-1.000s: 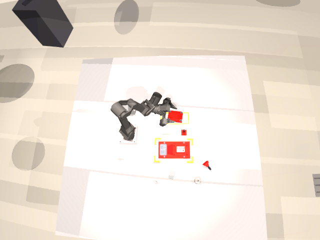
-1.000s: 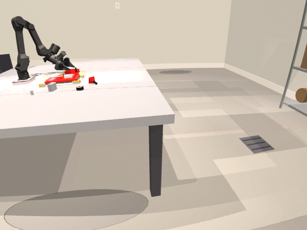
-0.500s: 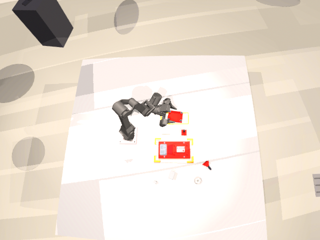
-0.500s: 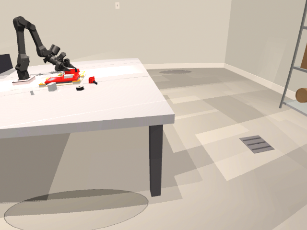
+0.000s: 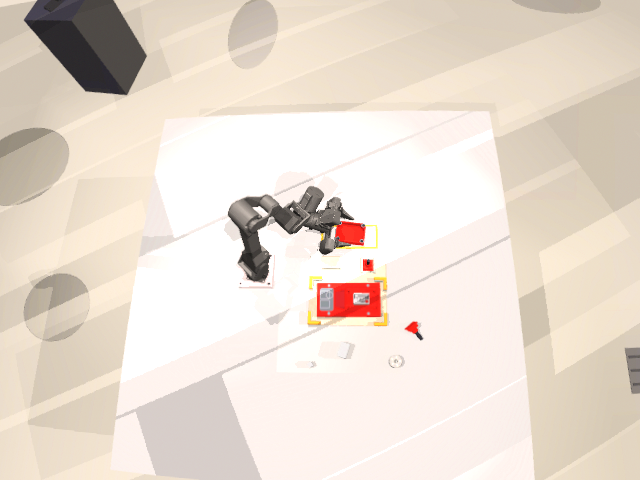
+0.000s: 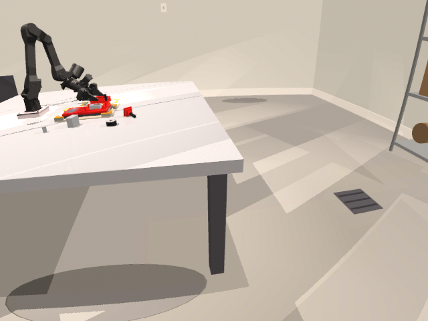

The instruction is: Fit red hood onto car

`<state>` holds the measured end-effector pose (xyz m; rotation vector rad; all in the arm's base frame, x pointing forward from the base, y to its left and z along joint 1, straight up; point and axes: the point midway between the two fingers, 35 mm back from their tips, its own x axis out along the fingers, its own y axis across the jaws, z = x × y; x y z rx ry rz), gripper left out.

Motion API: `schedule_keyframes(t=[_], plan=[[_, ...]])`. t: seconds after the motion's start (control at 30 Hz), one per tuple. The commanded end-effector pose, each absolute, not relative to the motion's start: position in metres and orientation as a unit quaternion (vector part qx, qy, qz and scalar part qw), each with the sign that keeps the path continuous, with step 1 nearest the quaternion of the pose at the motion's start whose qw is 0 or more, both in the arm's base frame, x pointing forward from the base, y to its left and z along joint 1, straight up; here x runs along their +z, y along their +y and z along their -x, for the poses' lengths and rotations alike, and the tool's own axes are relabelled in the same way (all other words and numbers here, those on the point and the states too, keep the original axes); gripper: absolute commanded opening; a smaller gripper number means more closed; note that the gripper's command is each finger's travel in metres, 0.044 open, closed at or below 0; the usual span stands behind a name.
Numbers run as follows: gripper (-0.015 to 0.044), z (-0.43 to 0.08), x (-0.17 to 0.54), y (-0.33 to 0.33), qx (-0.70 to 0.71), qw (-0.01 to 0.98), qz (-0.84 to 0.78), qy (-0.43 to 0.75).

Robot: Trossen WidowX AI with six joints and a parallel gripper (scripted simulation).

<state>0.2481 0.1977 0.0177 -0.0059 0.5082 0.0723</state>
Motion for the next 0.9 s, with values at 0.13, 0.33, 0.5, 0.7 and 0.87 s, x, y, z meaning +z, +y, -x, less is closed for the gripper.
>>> schedule_keyframes(t=[0.13, 0.33, 0.5, 0.7, 0.87], plan=[[0.0440, -0.2477, 0.0131, 0.1977, 0.038, 0.967, 0.005, 0.253], [0.0414, -0.2480, 0.0128, 0.1975, 0.036, 0.967, 0.003, 0.251], [0.0322, -0.2480, 0.0128, 0.1975, 0.036, 0.967, 0.003, 0.251], [0.0282, -0.2480, 0.0128, 0.1975, 0.036, 0.967, 0.003, 0.251], [0.0170, -0.2486, 0.0170, 0.1984, 0.036, 0.967, 0.003, 0.251]])
